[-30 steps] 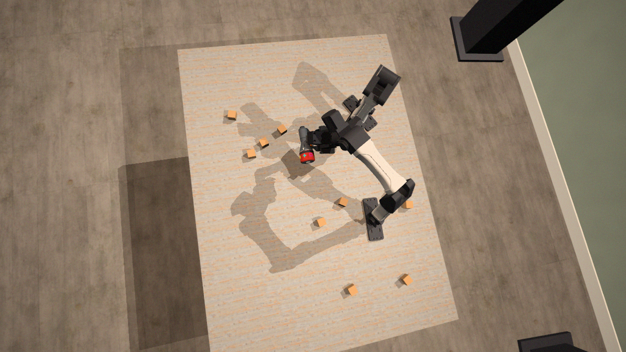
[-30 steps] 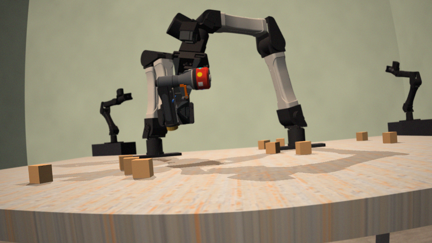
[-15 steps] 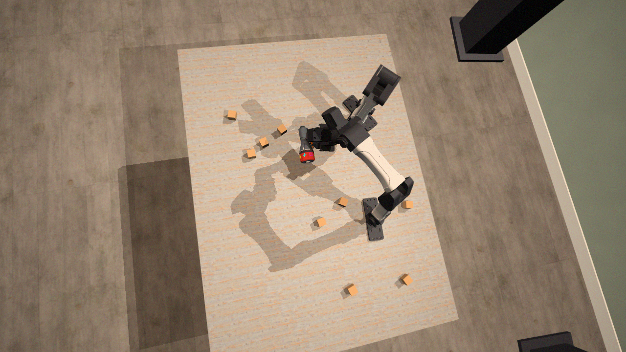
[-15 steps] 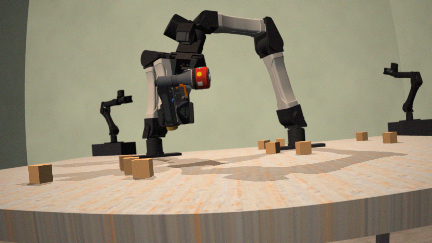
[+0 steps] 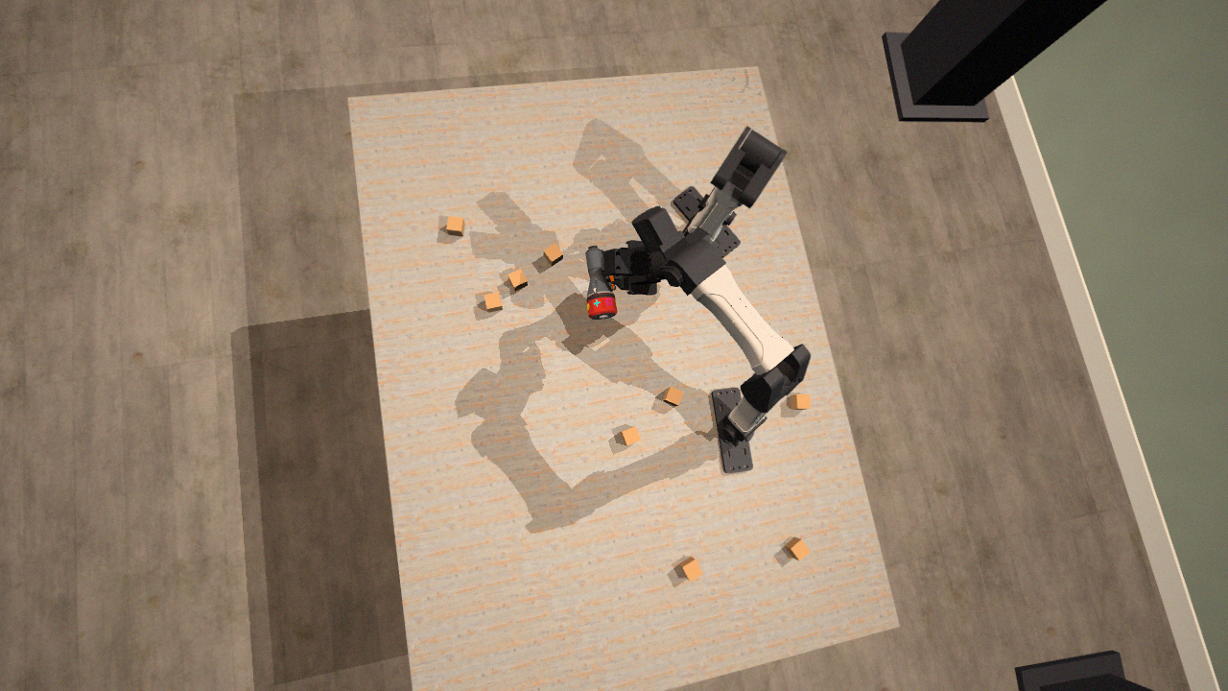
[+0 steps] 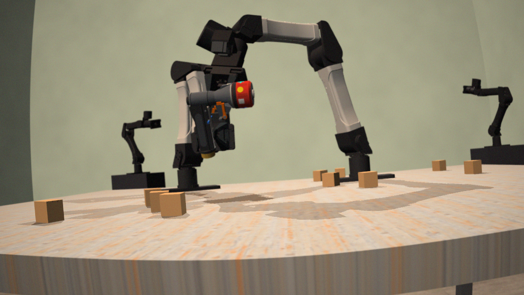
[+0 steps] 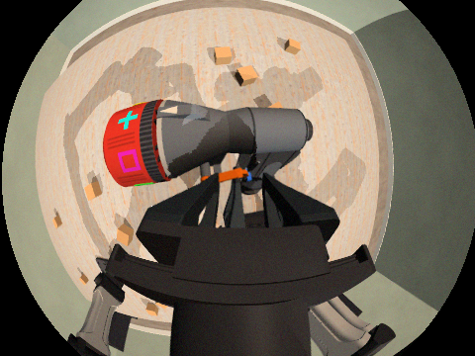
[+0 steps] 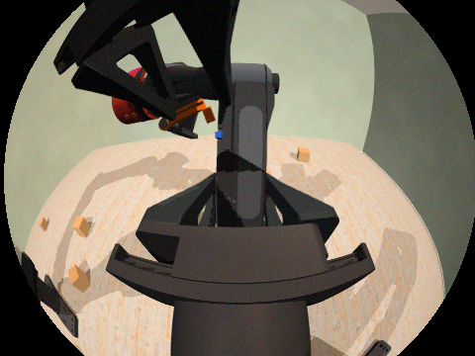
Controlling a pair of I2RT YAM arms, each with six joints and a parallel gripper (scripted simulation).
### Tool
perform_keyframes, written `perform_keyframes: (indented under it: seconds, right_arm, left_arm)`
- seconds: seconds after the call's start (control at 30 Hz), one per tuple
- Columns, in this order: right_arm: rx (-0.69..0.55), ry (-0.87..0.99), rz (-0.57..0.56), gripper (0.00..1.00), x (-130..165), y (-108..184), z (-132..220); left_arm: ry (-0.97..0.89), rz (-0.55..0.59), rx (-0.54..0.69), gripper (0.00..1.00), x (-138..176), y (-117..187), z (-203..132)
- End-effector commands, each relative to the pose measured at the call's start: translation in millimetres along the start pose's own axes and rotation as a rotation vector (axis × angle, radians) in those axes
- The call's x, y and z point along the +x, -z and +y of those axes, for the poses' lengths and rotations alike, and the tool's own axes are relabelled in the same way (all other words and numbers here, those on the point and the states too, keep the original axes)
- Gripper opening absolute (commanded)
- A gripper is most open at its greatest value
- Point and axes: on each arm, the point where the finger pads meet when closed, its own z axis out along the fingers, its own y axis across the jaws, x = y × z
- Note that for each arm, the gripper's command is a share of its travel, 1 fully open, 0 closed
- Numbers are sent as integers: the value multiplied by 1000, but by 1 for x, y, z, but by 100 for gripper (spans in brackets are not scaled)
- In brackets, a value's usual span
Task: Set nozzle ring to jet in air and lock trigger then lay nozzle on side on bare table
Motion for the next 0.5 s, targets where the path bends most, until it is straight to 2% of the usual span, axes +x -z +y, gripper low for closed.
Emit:
perform_keyframes:
  seconds: [0.0, 0.13, 0.27, 0.3, 0.33, 0.47]
  right_arm:
    - [-31, -100, -93, 36, -31, -4, 9]
    - [-29, -75, -71, 36, -22, -2, 7]
    - [-29, -75, -71, 36, -22, -2, 7]
    - [-31, -100, -93, 36, -31, -4, 9]
    - [-29, -75, -71, 36, -22, -2, 7]
    - [-29, -75, -71, 36, -22, -2, 7]
  left_arm:
    - [0, -3, 69, 37, 5, -2, -22]
    - [6, -19, 79, 37, -1, 3, -23]
    - [-2, -17, 80, 37, 3, 0, -27]
    - [0, -22, 82, 37, 4, -2, -32]
    - [-1, -22, 76, 37, 3, -1, -27]
    - [-14, -18, 82, 37, 6, -4, -29]
